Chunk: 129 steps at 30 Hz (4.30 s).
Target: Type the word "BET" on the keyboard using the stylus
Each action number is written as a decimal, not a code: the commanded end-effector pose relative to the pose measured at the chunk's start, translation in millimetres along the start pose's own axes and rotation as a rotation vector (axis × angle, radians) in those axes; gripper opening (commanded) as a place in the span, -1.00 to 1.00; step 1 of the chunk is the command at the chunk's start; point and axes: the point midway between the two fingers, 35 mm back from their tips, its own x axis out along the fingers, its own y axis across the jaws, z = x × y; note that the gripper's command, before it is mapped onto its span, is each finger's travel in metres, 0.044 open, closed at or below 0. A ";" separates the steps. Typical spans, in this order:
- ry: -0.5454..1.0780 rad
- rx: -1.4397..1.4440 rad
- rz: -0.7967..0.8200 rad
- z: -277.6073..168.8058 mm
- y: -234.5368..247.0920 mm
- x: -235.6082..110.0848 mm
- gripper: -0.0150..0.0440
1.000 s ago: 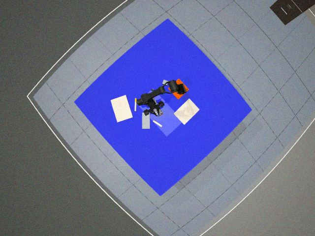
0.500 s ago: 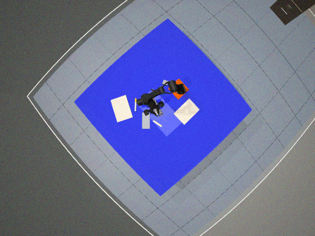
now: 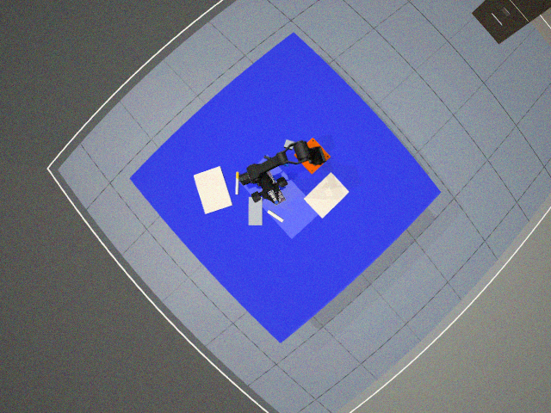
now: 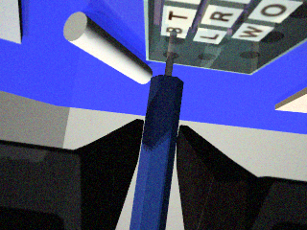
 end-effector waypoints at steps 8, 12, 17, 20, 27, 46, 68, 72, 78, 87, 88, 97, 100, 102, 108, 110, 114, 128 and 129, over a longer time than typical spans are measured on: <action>0.002 -0.001 0.001 -31.9 0.2 -18.2 -0.22; 0.002 -0.001 0.001 -31.9 0.2 -18.2 -0.22; -0.002 0.027 0.049 -26.0 -1.4 -28.1 -0.27; -0.005 0.063 0.108 -22.2 -4.3 -41.4 -0.34; -0.007 0.145 0.245 -13.1 -13.6 -70.2 -0.49; -0.006 0.266 0.450 0.5 -32.8 -106.6 -0.49; -0.006 0.266 0.450 30.2 -33.7 -89.3 -0.49; -0.006 0.266 0.450 31.7 -33.3 -88.8 -0.31; -0.006 0.266 0.450 34.3 -33.1 -87.5 -0.22; -0.006 0.266 0.450 37.5 -32.9 -85.8 -0.22; -0.006 0.266 0.450 37.9 -32.9 -85.5 -0.22; -0.006 0.266 0.450 41.2 -33.0 -83.7 -0.22; -0.006 0.266 0.450 42.1 -33.0 -83.2 -0.22; -0.006 0.266 0.450 43.0 -33.0 -82.6 -0.22; -0.006 0.266 0.450 45.6 -33.1 -81.2 -0.22; -0.006 0.266 0.450 46.3 -33.1 -80.8 -0.22; -0.006 0.266 0.450 47.7 -33.1 -80.0 -0.22; -0.006 0.266 0.450 44.9 -32.8 -81.7 -0.22; -0.006 0.266 0.450 42.2 -32.6 -83.3 -0.22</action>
